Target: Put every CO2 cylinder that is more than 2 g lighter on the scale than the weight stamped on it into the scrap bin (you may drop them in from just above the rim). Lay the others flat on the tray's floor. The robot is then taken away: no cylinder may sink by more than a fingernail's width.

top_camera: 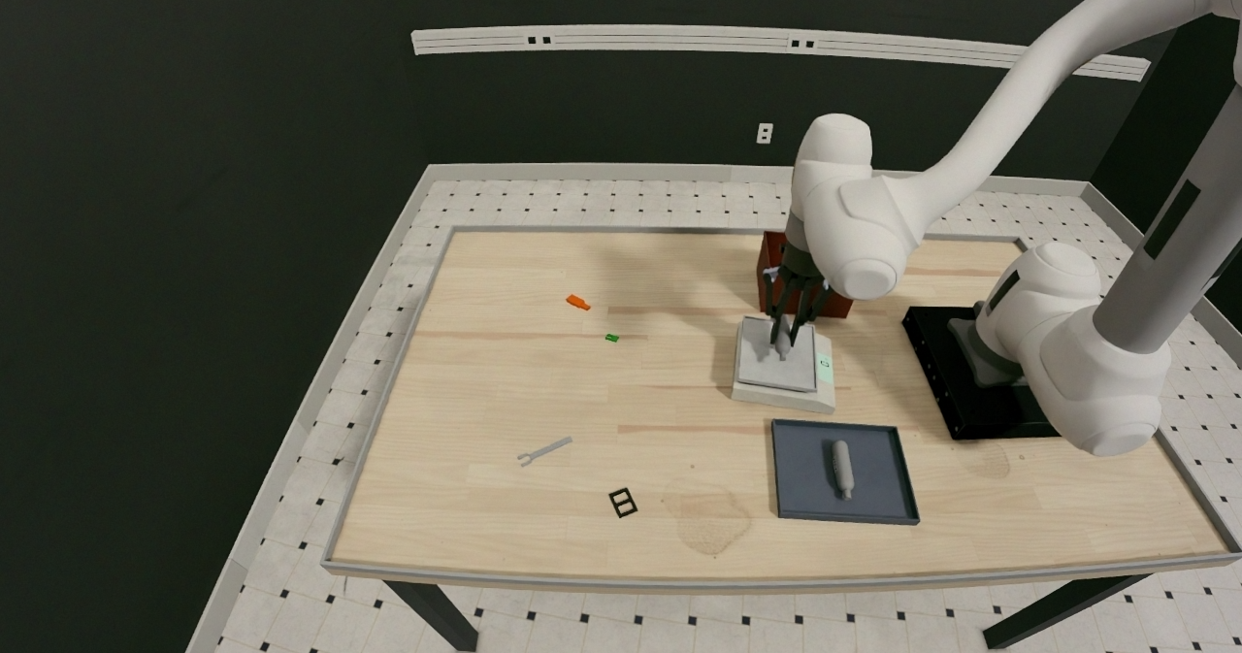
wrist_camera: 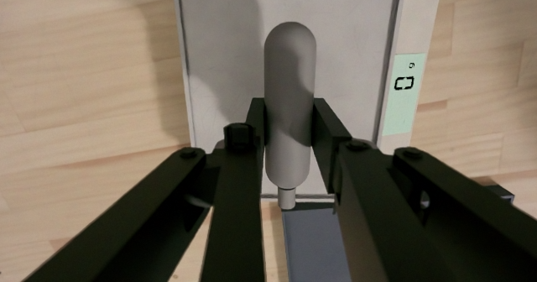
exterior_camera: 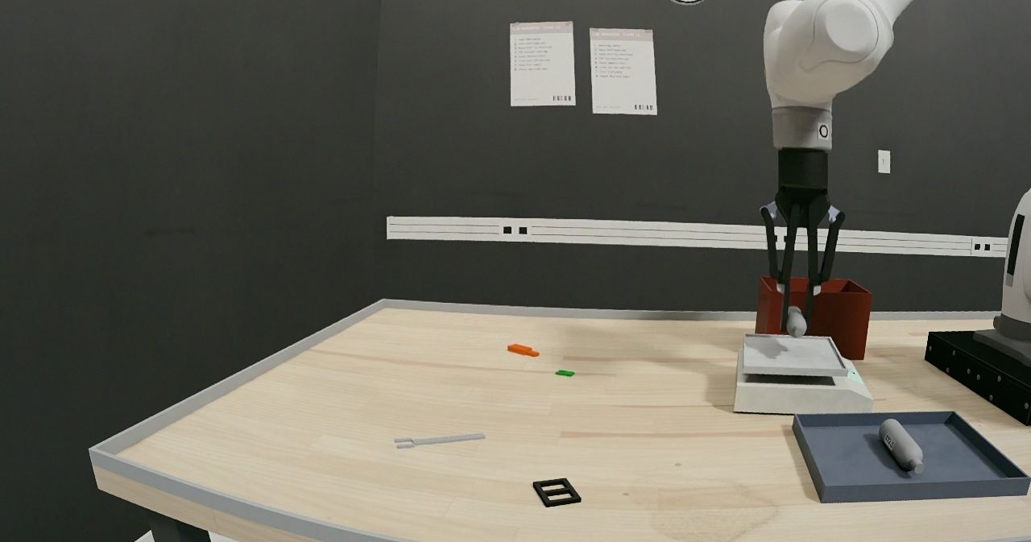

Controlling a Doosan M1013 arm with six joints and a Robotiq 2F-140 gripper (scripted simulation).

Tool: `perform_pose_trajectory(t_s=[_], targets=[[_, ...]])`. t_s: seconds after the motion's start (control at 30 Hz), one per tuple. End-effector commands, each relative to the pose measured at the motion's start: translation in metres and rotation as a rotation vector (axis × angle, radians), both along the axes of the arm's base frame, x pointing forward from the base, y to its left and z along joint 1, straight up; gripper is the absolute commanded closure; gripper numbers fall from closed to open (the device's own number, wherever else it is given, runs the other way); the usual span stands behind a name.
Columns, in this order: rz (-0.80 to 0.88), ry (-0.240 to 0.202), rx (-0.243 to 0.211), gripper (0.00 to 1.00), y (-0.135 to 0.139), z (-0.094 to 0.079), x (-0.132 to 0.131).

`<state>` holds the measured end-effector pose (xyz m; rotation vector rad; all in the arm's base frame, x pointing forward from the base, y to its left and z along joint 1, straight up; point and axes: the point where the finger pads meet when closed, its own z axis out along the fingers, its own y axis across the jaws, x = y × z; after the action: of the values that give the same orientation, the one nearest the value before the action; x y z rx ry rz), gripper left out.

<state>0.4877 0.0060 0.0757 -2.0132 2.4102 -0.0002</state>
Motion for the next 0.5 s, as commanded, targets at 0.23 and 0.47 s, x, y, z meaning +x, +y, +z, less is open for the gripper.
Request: perform_pose_trajectory(t_s=[0.23,0.47], targets=[[0.000,-0.001,0.000,0.90,0.000,0.059,0.000],[0.000,-0.001,0.000,0.90,0.000,0.077,0.000]])
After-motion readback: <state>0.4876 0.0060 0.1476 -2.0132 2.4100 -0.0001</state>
